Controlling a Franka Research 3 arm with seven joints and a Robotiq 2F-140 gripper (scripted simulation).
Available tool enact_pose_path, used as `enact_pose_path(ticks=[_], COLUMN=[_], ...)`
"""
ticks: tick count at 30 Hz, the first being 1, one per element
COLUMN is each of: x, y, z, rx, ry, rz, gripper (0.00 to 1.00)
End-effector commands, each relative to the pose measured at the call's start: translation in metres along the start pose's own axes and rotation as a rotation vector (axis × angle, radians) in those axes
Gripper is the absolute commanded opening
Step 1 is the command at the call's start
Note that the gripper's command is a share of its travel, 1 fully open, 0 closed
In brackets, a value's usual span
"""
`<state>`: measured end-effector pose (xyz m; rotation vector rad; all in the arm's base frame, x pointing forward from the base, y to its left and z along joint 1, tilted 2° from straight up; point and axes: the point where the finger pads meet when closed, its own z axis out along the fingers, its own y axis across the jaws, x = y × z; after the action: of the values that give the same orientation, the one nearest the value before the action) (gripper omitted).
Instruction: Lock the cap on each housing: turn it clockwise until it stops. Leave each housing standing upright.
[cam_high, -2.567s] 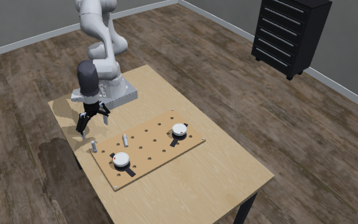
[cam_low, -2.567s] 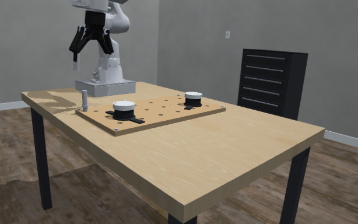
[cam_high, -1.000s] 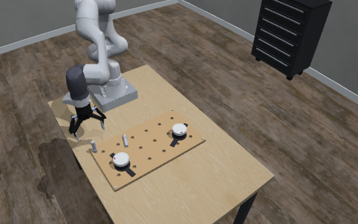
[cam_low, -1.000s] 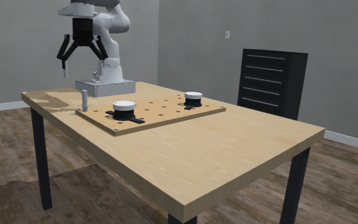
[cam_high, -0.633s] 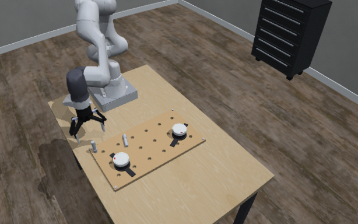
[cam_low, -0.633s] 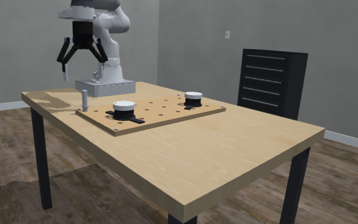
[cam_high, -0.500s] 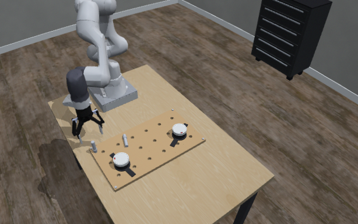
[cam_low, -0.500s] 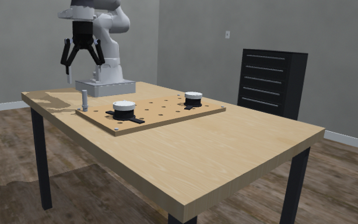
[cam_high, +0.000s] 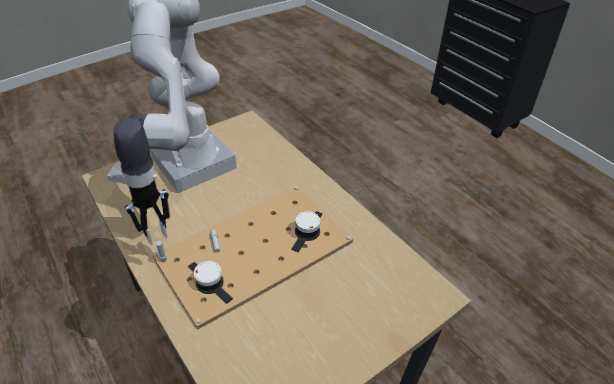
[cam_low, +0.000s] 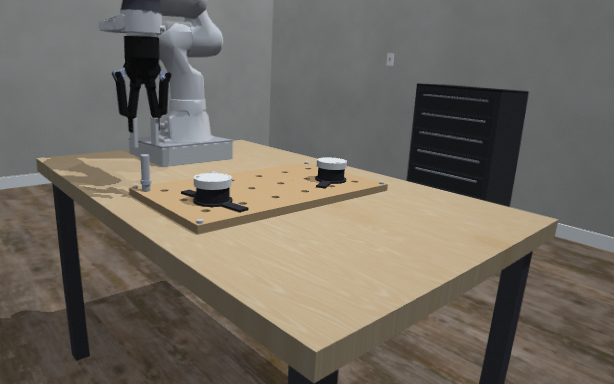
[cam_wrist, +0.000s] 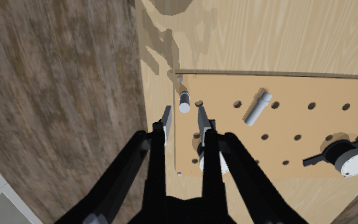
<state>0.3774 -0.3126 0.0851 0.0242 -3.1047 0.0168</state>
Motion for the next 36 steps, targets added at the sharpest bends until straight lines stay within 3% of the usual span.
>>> enact_pose_path(ticks=[1,36], x=[0.0008,0.0008], y=[-0.0006,-0.0006], z=[0.0011,0.0062], rx=[-0.002,-0.002], ry=[-0.001,-0.001], rz=[0.000,0.000], gripper=[0.36,0.36])
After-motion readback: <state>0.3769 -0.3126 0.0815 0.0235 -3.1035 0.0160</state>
